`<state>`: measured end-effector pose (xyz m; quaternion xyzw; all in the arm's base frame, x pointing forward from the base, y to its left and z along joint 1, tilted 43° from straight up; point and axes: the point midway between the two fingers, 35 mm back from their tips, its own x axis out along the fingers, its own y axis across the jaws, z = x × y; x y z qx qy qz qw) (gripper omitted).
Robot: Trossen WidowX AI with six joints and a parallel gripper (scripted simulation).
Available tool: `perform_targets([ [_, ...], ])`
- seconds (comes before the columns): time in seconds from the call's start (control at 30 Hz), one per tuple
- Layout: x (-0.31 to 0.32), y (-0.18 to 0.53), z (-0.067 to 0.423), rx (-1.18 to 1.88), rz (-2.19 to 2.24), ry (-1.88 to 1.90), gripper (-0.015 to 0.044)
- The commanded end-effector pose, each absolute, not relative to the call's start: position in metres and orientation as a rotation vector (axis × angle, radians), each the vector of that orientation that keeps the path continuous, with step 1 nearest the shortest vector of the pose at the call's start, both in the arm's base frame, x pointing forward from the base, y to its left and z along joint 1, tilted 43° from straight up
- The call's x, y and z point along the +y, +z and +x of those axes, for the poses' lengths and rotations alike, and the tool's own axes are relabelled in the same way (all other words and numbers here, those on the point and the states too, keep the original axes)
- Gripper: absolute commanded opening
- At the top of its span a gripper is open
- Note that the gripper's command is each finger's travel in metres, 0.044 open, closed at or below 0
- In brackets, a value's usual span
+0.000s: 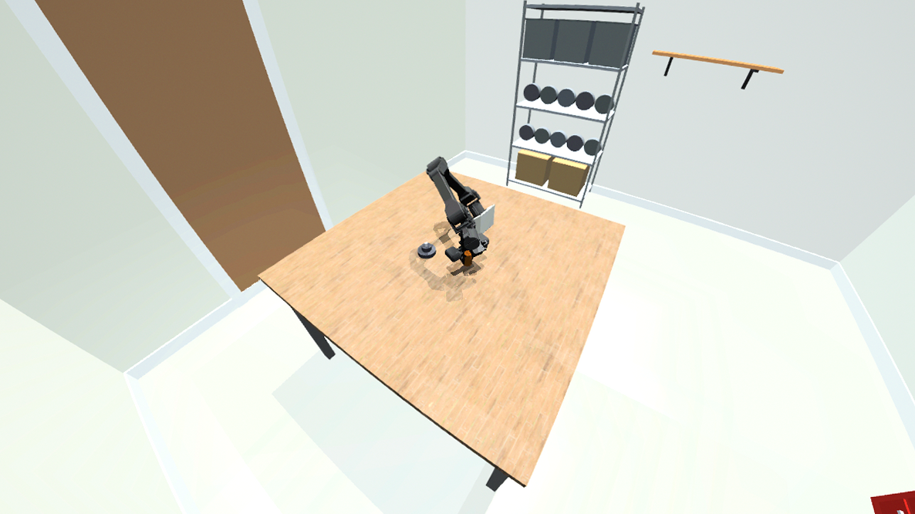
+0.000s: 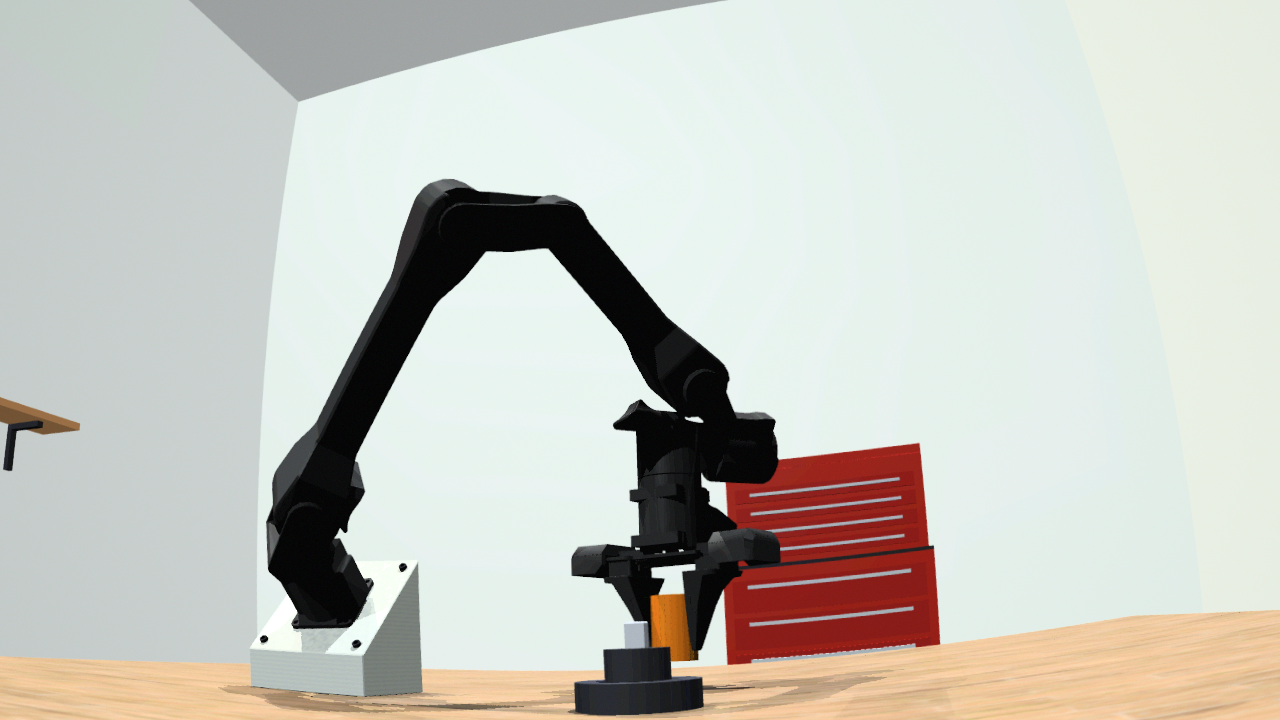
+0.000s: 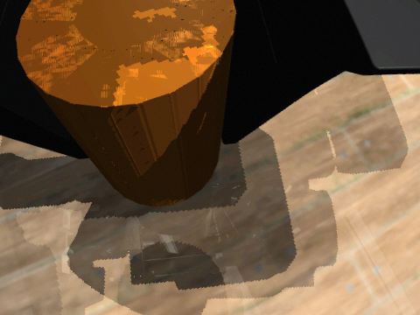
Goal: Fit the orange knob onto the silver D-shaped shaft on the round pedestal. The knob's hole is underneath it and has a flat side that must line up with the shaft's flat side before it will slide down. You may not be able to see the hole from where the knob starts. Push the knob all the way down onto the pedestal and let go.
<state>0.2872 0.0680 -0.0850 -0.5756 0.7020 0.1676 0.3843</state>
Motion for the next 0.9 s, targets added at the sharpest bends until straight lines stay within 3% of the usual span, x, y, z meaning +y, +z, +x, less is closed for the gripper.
perform_targets([
  [0.0,0.081,-0.074,0.291,1.769,-1.457,0.426,0.0000],
  [0.87,0.137,-0.014,0.296,1.772,-1.456,0.426,0.0000],
])
